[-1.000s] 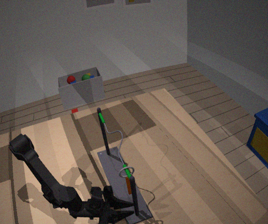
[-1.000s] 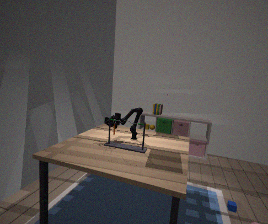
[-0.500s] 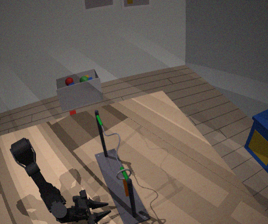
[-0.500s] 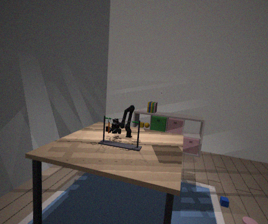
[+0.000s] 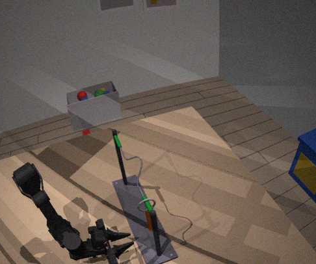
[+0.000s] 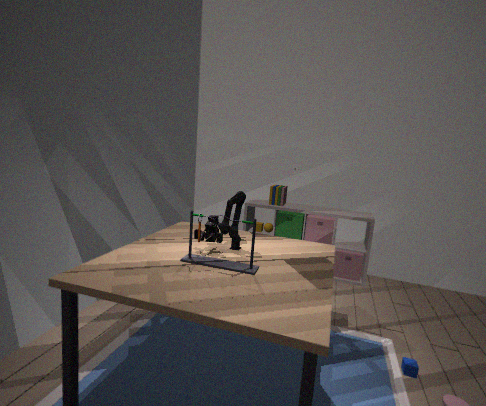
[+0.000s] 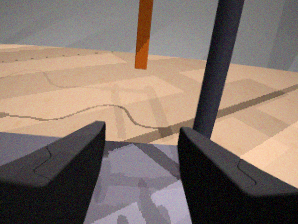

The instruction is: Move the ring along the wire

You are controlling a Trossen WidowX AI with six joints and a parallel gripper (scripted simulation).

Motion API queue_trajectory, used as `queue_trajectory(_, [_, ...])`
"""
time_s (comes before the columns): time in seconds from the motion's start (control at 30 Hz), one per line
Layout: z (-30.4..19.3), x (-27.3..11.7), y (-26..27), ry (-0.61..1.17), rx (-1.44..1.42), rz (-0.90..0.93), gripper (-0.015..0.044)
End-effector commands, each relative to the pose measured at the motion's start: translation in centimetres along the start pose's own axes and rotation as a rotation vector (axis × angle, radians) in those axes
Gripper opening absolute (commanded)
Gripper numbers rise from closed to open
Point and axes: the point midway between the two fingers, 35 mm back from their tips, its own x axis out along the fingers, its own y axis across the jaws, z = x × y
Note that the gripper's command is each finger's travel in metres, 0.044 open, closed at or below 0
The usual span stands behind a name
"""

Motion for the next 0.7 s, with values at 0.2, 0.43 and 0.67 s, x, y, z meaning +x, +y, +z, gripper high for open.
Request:
queue_trajectory(0.2, [3.2, 2.7, 0.2, -0.084, 0.001, -0.003, 0.0160])
queue_trajectory(0.43, [3.3, 3.1, 0.1, -0.085, 0.000, -0.003, 0.0160])
queue_trajectory(0.67, [3.5, 4.1, 0.0, -0.085, 0.000, -0.003, 0.0160])
